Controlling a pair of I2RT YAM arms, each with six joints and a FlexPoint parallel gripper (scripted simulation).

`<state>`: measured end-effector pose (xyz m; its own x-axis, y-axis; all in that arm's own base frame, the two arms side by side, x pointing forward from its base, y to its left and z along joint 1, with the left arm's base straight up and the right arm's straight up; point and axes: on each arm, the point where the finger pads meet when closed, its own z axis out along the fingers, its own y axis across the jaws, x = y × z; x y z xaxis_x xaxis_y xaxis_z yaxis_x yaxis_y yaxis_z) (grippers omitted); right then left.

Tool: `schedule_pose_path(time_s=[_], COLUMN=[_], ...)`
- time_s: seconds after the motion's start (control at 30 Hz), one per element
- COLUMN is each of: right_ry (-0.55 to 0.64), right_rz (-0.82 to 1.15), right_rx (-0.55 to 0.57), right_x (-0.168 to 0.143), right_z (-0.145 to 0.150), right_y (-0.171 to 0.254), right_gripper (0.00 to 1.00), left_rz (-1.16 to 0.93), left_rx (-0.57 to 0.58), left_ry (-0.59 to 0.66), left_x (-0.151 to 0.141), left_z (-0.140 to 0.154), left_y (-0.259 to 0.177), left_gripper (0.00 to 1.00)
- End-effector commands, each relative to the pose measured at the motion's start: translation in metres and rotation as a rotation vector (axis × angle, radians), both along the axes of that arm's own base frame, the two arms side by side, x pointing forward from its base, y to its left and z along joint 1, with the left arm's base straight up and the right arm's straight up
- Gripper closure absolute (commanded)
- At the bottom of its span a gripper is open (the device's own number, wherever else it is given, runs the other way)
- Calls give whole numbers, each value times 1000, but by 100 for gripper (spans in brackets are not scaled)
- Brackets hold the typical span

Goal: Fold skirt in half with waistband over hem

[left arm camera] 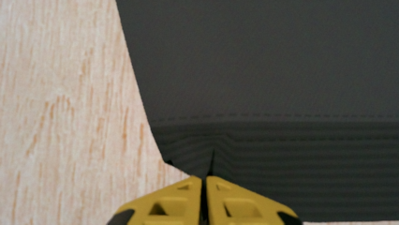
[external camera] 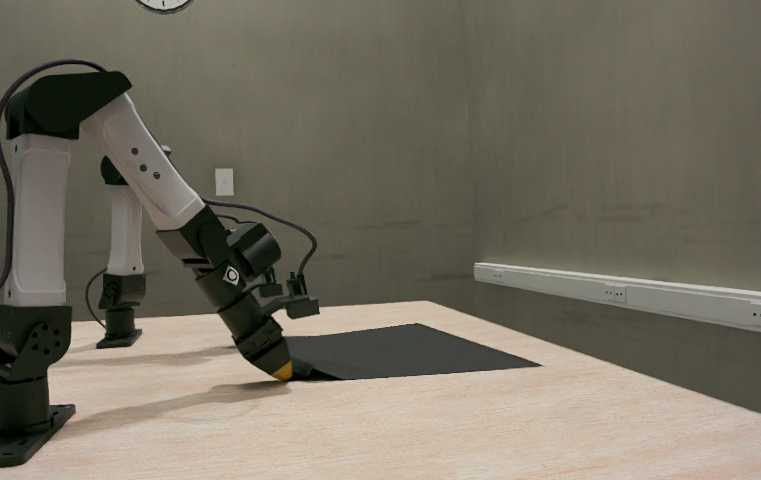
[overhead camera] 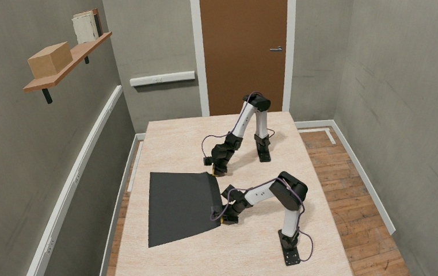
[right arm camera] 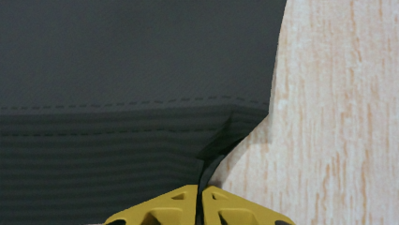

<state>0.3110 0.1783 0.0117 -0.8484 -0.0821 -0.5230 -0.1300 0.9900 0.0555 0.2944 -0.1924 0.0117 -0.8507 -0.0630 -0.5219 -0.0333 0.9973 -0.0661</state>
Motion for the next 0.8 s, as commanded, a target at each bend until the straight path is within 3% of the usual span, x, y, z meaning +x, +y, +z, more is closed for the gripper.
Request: schedule_pose_path(time_s=[0.0, 0.3, 0.37, 0.77], right_ry=[72, 72, 2, -6], right_rz=[2, 2, 3, -5], right_rx=[-36, -36, 12, 1], right_x=[-13, -13, 2, 2], right_z=[-21, -21, 14, 55], right_y=[-9, -9, 3, -1], right_gripper=[98, 98, 98, 98], left_rz=[-2, -2, -3, 3], left_rx=[49, 49, -7, 1], left_ry=[70, 70, 6, -2], left_x=[-12, -12, 2, 2], left_z=[-20, -20, 14, 55], left_y=[12, 12, -1, 2], left_gripper=[98, 98, 98, 98])
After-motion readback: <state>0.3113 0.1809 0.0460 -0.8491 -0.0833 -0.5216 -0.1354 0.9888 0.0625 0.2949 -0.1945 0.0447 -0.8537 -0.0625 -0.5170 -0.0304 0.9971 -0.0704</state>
